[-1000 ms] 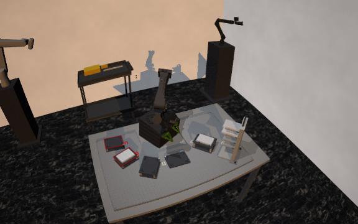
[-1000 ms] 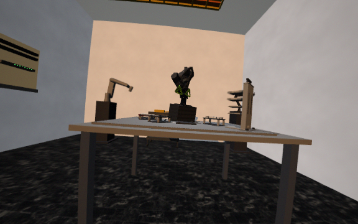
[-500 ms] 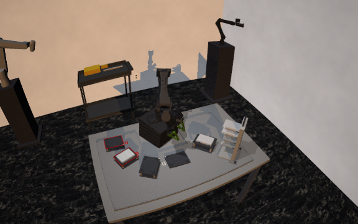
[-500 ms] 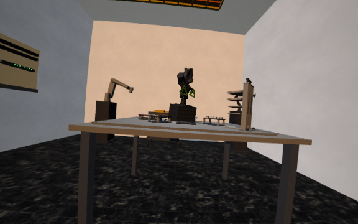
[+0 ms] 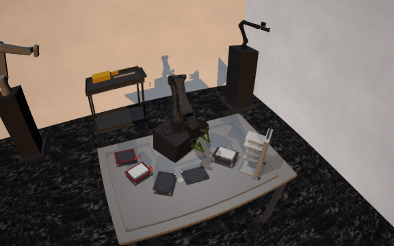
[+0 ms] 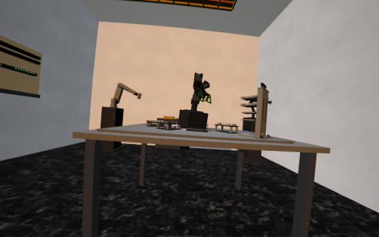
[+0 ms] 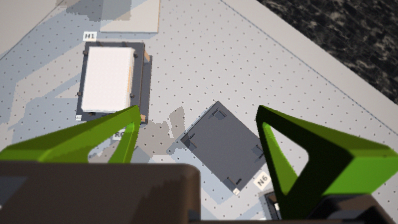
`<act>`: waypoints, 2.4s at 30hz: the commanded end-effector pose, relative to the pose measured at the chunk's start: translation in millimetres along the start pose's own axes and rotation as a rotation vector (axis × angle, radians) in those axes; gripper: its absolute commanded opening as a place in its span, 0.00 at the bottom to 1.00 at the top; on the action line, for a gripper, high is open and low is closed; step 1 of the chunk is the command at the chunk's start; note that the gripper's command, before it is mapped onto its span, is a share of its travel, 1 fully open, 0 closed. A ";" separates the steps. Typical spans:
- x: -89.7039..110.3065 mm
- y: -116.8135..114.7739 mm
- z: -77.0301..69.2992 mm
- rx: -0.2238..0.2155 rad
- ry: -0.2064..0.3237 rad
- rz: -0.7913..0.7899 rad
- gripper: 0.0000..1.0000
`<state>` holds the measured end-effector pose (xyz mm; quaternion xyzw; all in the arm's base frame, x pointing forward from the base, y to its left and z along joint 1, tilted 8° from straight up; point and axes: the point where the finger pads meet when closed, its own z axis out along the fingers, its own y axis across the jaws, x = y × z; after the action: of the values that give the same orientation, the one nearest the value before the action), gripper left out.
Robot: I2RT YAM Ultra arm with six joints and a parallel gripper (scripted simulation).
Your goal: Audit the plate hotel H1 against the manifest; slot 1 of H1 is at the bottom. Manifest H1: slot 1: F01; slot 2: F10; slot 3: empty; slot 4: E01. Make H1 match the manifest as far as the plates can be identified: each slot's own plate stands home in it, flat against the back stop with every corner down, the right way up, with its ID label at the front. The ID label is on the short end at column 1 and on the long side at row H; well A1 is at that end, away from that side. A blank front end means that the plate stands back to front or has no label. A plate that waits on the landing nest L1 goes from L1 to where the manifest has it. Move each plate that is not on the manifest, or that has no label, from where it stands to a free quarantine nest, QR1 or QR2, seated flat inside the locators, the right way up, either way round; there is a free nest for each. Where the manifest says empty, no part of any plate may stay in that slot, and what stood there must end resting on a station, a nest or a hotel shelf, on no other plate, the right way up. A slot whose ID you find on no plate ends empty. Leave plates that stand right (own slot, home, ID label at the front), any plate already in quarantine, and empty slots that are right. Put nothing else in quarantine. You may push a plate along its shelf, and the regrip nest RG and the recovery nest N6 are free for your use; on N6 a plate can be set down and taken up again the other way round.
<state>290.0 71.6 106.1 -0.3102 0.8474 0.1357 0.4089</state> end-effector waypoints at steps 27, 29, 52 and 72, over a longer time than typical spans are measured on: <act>-42.8 70.6 28.8 0.025 -0.034 0.009 1.00; -44.8 76.6 30.8 0.024 -0.034 0.009 1.00; -57.1 137.8 43.0 0.022 -0.035 0.012 1.00; -62.8 174.7 48.8 0.021 -0.034 0.014 1.00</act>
<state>232.5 250.8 107.6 -0.3077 0.8501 0.1266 0.4082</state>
